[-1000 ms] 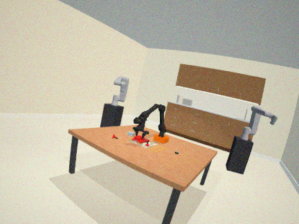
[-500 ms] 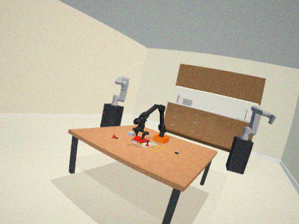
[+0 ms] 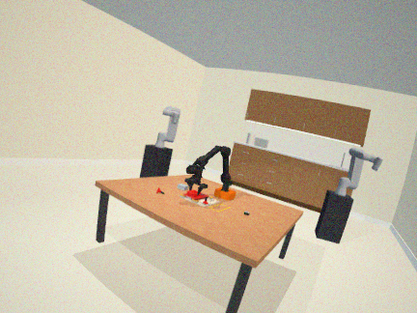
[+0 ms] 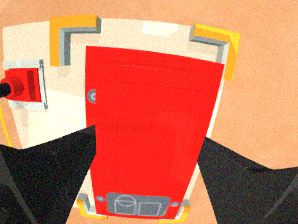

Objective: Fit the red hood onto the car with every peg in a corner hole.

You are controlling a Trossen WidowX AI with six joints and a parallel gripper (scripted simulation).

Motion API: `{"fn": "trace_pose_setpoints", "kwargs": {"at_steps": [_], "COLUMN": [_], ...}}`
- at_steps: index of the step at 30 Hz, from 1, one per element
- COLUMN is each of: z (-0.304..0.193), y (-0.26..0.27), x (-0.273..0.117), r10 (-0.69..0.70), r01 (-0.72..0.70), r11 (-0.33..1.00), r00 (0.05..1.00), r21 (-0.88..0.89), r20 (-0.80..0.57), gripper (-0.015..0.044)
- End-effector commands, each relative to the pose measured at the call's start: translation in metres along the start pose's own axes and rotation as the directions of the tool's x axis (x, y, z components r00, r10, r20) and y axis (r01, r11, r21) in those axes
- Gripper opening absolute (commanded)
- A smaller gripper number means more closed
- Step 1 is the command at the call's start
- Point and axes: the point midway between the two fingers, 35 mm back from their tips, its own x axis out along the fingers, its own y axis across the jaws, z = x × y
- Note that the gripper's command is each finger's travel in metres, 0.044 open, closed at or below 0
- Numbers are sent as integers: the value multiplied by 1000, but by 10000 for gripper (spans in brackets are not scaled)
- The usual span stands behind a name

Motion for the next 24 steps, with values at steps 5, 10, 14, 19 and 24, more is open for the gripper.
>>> {"fn": "trace_pose_setpoints", "kwargs": {"at_steps": [5, 10, 14, 19, 24], "z": [0, 2, 2, 1, 1], "y": [0, 0, -1, 0, 0], "x": [0, -13, -54, -72, -72], "r10": [0, 0, 1, 1, 1], "r01": [0, 0, -1, -1, -1], "r11": [1000, 1000, 1000, 1000, 1000], "r00": [1000, 1000, 1000, 1000, 1000], "r21": [0, 0, 0, 0, 0], "r20": [0, -1, -3, -4, -4], "gripper": [440, 440, 440, 440, 440]}}
